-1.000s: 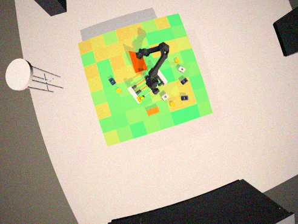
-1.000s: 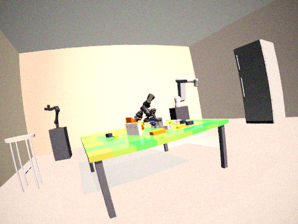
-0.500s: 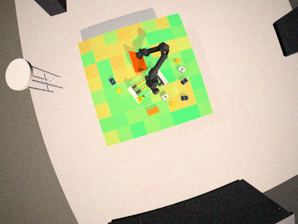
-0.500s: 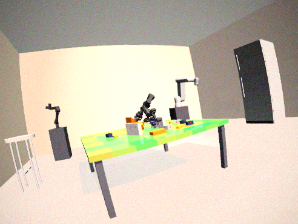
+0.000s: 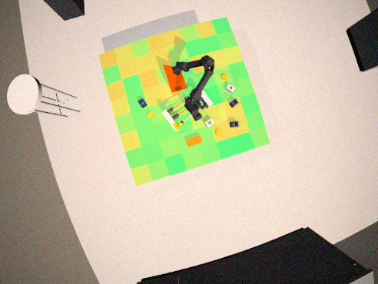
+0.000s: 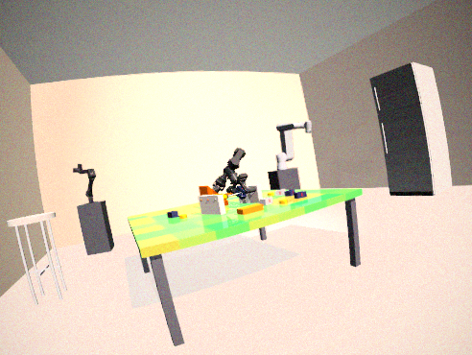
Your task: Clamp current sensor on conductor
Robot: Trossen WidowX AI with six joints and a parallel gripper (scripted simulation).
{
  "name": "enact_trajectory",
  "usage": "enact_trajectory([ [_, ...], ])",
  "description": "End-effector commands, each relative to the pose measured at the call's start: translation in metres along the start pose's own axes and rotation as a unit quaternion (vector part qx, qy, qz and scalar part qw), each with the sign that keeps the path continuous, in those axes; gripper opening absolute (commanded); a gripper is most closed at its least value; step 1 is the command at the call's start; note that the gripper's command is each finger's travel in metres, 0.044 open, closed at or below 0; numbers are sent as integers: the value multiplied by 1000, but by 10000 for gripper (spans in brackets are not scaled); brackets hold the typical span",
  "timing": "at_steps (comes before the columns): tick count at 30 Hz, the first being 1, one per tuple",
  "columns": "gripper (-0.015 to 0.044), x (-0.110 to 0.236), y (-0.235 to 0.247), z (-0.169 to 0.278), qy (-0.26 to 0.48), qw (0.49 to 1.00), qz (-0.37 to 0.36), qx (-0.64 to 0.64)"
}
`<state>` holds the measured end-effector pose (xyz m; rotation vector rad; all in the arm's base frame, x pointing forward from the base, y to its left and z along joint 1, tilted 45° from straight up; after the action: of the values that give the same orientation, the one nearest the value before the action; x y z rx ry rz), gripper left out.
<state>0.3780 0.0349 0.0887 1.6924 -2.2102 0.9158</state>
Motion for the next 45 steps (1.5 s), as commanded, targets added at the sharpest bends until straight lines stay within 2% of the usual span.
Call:
enact_trajectory([
  [1, 0, 3, -12, -1, 10, 1000, -8, 14],
  [25, 0, 12, -19, -9, 32, 991, -128, 14],
  [35, 0, 12, -18, -9, 32, 991, -127, 14],
  [45, 0, 18, -5, -5, 22, 995, -95, 13],
])
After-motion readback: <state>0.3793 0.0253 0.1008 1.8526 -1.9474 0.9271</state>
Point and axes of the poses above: the point midway between the two fingers, 35 mm back from their tips, its own x axis back along the fingers, its own y axis across the jaws, z = x × y, the point moved 7 cm from there along x, back along the fingers, and after that the axes turned 14 degrees about -x, right-handed, at the moved point
